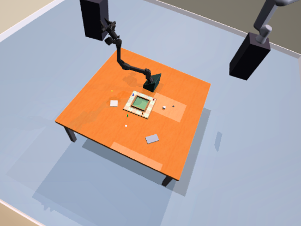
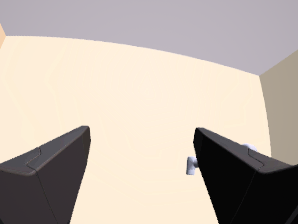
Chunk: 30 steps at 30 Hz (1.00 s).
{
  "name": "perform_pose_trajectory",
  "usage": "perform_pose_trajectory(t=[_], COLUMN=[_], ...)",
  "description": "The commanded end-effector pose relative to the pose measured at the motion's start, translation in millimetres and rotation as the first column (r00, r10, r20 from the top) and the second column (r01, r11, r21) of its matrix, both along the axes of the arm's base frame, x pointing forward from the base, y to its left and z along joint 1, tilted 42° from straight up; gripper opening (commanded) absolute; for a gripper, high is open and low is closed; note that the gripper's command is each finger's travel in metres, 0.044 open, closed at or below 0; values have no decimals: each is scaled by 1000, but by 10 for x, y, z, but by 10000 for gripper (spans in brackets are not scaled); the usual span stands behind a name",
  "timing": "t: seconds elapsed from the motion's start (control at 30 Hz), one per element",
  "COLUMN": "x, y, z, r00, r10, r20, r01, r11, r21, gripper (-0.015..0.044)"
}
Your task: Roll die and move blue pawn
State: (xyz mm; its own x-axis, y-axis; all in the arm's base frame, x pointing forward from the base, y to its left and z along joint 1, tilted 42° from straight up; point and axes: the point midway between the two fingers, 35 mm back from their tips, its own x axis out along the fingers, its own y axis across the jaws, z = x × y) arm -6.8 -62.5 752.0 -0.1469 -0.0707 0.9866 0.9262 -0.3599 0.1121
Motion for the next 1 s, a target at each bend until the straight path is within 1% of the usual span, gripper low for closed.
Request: perform_pose_trajectory(t=[0.0,0.23,0.47,0.63,0.8,0.9,0.97], x=[-115,-248,-232,-118,83,256,371], y=[451,1408,2451,3202,3883,4039,4267], z=[-33,-129,-394,-720,-1146,-1306,-1510], r00=[998,976,932,878,815,750,720], r10=[-68,-205,-330,-409,-458,-514,-516], r20=[19,66,153,248,356,417,464], r01=[69,216,362,472,562,632,656], r11=[993,935,804,654,473,370,287], r21=[-100,-281,-472,-591,-678,-680,-698], gripper=[275,275,275,275,275,275,275])
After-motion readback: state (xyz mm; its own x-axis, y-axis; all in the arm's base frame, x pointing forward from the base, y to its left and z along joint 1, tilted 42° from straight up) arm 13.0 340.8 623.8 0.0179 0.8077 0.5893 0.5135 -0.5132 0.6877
